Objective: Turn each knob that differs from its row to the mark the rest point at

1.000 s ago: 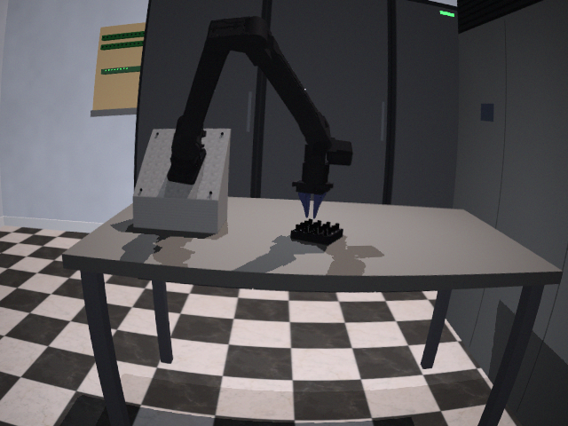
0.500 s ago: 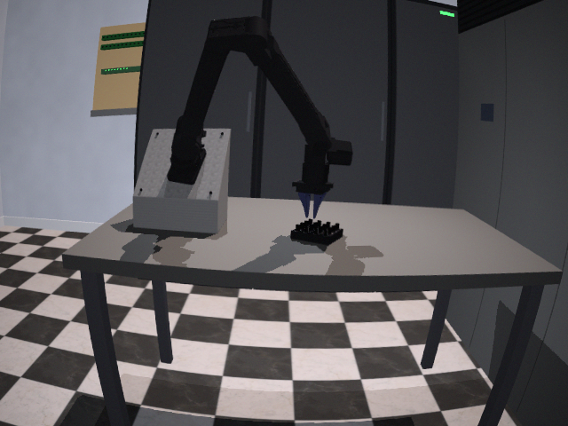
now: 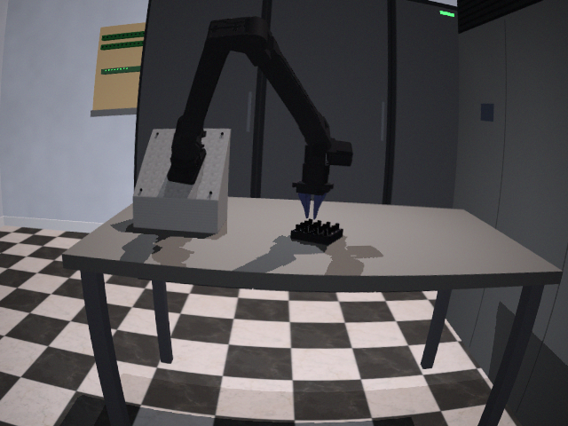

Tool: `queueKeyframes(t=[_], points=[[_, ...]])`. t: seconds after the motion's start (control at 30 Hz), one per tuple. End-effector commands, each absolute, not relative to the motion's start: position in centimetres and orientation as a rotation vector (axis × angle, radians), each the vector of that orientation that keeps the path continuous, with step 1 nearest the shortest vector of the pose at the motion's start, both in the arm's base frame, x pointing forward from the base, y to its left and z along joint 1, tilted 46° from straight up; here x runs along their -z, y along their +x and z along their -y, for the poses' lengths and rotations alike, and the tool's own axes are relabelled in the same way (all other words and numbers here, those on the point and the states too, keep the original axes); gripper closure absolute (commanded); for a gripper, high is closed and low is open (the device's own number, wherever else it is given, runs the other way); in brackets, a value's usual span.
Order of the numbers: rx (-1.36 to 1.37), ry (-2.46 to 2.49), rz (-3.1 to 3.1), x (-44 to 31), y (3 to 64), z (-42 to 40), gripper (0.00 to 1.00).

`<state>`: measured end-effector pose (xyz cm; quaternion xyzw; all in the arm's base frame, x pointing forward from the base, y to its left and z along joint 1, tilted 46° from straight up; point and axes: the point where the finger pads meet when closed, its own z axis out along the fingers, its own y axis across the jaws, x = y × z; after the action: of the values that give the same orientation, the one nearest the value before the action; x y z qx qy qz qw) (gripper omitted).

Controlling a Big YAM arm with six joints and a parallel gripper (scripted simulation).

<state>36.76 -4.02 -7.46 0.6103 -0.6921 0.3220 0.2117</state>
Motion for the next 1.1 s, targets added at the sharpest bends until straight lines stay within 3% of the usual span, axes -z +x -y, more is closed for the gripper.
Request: queueKeyframes(t=[0.0,1.07], points=[[-0.890,1.695,1.920,7.98,36.68,4.56,0.81],[-0.911,1.701,1.934,8.09,37.47,4.82,0.81]])
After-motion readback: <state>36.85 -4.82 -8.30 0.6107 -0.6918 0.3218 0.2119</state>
